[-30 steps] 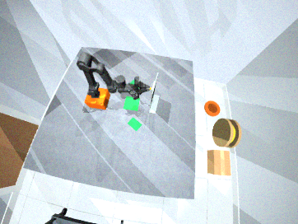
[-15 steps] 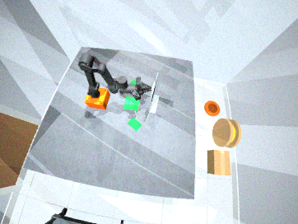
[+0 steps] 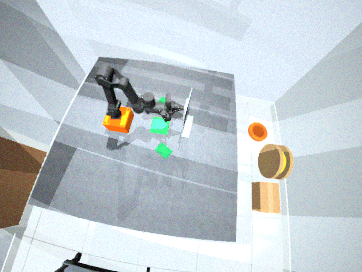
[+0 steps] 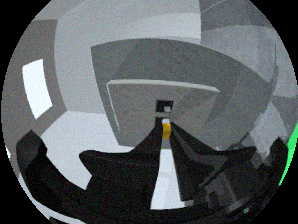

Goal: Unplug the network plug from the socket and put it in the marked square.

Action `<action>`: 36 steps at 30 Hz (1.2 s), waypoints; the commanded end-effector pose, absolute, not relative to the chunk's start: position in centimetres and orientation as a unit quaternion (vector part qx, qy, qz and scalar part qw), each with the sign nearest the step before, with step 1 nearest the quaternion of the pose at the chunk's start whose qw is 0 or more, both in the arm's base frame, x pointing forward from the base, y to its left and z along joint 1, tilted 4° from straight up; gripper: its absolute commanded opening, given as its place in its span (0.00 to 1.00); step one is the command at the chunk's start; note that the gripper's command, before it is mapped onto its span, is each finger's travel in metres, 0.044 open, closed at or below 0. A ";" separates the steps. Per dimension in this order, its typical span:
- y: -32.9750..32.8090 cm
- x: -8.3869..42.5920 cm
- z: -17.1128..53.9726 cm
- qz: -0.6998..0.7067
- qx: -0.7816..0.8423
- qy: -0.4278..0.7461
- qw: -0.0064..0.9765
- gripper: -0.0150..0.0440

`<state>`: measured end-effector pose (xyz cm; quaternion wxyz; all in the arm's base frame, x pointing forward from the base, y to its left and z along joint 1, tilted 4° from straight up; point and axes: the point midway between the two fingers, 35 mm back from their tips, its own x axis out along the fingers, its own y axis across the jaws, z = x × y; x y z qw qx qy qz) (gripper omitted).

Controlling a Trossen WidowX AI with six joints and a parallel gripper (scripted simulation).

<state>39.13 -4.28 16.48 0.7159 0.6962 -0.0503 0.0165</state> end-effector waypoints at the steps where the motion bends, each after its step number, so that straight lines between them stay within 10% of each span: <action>1: -4.2 39.1 16.5 0.017 0.698 -0.049 0.714 0.25; 36: -3.6 37.2 16.2 0.017 0.698 -0.048 0.714 0.25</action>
